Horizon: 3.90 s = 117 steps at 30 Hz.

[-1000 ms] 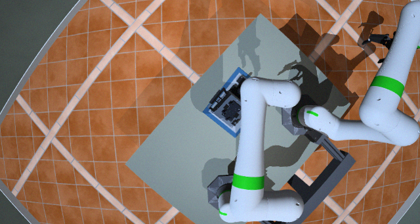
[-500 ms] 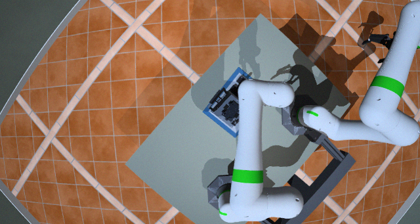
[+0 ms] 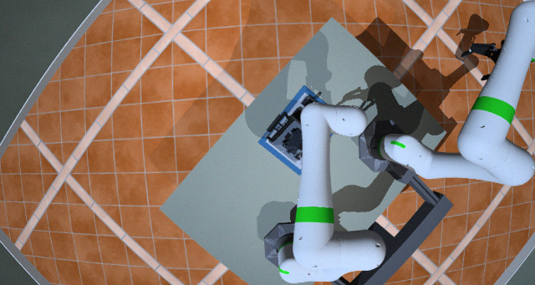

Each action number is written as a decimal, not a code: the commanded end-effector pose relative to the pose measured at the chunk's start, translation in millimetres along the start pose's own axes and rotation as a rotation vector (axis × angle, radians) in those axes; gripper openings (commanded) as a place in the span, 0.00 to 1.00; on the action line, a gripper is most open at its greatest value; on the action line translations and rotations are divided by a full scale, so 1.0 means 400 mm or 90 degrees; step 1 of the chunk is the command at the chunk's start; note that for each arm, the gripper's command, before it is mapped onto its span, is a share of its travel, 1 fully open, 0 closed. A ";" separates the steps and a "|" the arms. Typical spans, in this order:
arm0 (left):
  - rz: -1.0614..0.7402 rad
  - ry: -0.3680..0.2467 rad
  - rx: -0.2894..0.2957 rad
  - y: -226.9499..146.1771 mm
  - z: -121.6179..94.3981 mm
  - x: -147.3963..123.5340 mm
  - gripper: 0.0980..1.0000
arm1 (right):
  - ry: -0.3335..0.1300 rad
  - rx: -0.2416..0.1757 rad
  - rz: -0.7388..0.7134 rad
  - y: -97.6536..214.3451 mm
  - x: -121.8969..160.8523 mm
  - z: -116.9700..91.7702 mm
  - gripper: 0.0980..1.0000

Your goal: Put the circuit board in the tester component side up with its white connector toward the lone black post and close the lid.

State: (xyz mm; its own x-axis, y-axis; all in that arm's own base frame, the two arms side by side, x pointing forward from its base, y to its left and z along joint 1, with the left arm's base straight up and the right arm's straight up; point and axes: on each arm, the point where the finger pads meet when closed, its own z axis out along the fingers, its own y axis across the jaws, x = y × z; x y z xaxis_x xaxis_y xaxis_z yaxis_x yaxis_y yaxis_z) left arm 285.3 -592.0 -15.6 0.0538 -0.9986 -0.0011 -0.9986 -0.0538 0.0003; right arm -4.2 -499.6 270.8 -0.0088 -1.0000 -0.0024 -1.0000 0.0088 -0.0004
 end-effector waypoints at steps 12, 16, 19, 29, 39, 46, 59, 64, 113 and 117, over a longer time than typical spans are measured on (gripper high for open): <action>0.000 0.002 0.001 -0.002 0.126 0.004 0.58 | 0.002 0.000 0.000 0.001 0.001 -0.003 1.00; 0.000 0.002 0.001 -0.002 0.151 0.004 0.58 | 0.002 0.000 0.000 0.001 0.001 -0.003 1.00; 0.000 0.002 0.001 -0.002 0.155 0.004 0.58 | 0.002 0.000 0.000 0.001 0.001 -0.003 1.00; 0.000 0.002 0.001 -0.002 0.181 0.004 0.58 | 0.002 0.000 0.000 0.001 0.001 -0.003 1.00; 0.000 0.002 0.001 -0.002 0.183 0.004 0.58 | 0.002 0.000 0.000 0.001 0.001 -0.003 1.00; 0.000 0.002 0.001 -0.002 0.183 0.004 0.58 | 0.002 0.000 0.000 0.001 0.001 -0.003 1.00; 0.000 0.002 0.001 -0.002 0.183 0.004 0.58 | 0.002 0.000 0.000 0.001 0.001 -0.003 1.00; 0.000 0.002 0.001 -0.002 0.183 0.004 0.58 | 0.002 0.000 0.000 0.001 0.001 -0.003 1.00; 0.000 0.002 0.001 -0.002 0.255 0.004 0.58 | 0.002 0.000 0.000 0.001 0.001 -0.003 1.00; 0.000 0.002 0.001 -0.002 0.267 0.004 0.58 | 0.002 0.000 0.000 0.001 0.001 -0.003 1.00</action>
State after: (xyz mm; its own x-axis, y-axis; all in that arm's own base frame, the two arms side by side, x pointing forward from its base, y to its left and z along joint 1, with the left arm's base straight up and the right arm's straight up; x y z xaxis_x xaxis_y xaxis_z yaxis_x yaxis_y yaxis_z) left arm 285.7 -592.5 -120.4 0.0537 -0.9986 -0.0005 -0.9986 -0.0537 0.0001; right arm -4.2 -499.6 270.8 -0.0088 -1.0000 -0.0024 -1.0000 0.0088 -0.0004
